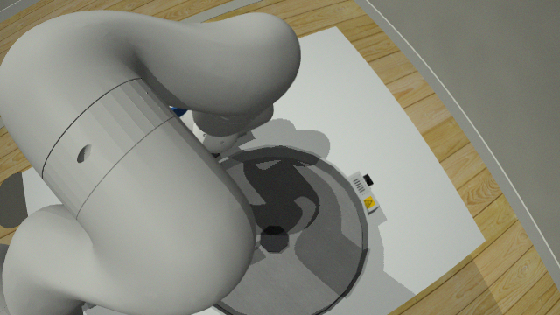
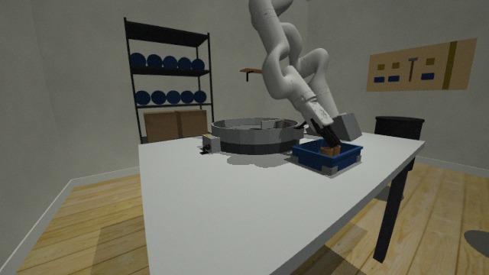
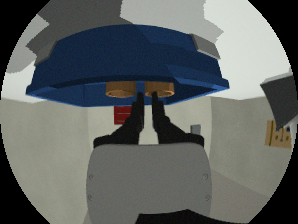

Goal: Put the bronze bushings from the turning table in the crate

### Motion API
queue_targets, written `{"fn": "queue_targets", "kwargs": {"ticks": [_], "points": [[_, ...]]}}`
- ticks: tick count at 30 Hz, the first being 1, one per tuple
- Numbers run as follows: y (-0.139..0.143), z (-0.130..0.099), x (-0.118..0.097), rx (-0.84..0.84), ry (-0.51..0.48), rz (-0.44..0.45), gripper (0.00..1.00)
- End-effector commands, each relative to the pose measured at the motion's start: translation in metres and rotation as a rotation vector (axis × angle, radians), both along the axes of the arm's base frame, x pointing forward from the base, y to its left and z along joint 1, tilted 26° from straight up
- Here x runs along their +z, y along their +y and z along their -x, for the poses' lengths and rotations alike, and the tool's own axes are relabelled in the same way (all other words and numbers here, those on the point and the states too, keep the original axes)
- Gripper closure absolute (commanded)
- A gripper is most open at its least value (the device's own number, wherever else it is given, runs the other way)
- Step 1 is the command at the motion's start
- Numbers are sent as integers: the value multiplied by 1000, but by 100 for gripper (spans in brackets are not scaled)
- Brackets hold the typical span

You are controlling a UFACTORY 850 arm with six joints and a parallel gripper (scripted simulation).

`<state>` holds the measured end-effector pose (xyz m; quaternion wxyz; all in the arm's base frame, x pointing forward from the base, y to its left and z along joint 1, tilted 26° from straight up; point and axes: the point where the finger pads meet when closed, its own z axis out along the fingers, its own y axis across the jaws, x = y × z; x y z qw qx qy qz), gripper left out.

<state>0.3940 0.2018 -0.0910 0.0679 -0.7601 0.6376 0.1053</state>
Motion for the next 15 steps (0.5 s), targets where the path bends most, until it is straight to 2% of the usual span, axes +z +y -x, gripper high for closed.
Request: {"fn": "queue_targets", "kwargs": {"ticks": [1, 15], "points": [[1, -1, 0, 0, -1, -1, 88], [4, 0, 7, 0, -1, -1, 88]]}}
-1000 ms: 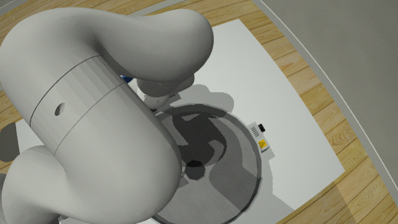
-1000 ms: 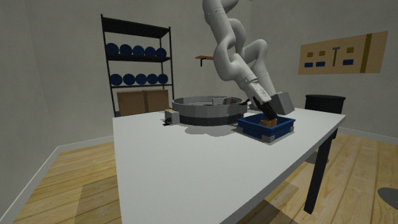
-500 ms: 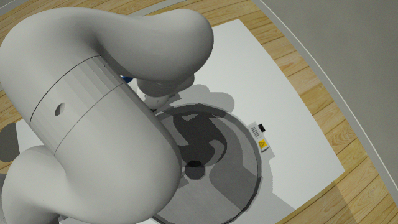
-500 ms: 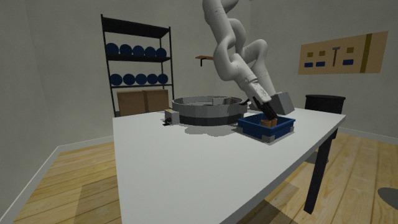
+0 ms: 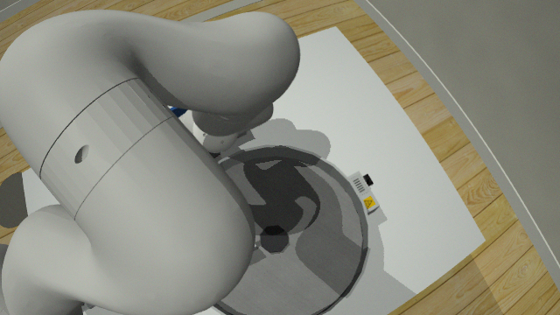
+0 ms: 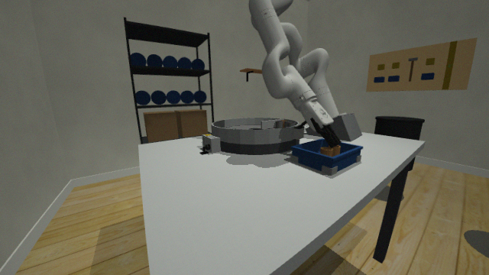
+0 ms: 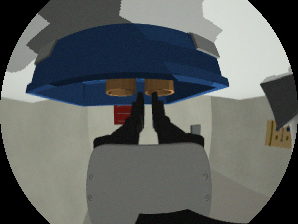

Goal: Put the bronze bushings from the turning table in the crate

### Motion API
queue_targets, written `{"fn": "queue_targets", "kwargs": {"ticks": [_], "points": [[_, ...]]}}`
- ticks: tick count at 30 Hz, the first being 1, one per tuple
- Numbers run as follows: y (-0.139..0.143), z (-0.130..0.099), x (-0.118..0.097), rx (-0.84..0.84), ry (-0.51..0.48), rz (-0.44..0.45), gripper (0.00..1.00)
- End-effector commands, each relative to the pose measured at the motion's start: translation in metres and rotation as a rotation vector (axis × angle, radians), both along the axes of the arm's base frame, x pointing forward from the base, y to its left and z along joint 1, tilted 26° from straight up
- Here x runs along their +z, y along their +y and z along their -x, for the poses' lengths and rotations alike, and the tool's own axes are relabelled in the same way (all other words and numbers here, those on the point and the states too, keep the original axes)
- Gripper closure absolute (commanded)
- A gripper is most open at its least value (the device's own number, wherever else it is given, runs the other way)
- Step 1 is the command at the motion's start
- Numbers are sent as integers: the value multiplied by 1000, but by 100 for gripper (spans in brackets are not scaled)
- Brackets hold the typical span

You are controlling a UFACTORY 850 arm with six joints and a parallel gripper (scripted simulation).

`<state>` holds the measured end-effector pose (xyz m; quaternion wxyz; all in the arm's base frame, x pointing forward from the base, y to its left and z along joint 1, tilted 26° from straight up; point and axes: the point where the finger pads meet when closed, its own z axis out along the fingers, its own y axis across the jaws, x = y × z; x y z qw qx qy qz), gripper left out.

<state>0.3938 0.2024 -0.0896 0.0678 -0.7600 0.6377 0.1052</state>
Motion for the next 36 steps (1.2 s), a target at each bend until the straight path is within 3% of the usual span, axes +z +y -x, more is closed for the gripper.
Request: {"fn": "queue_targets", "kwargs": {"ticks": [1, 11, 20, 36], "points": [[4, 0, 8, 1, -1, -1, 88], [24, 2, 49, 1, -1, -1, 88], [34, 3, 71, 1, -1, -1, 88], [37, 3, 76, 1, -1, -1, 88]]}}
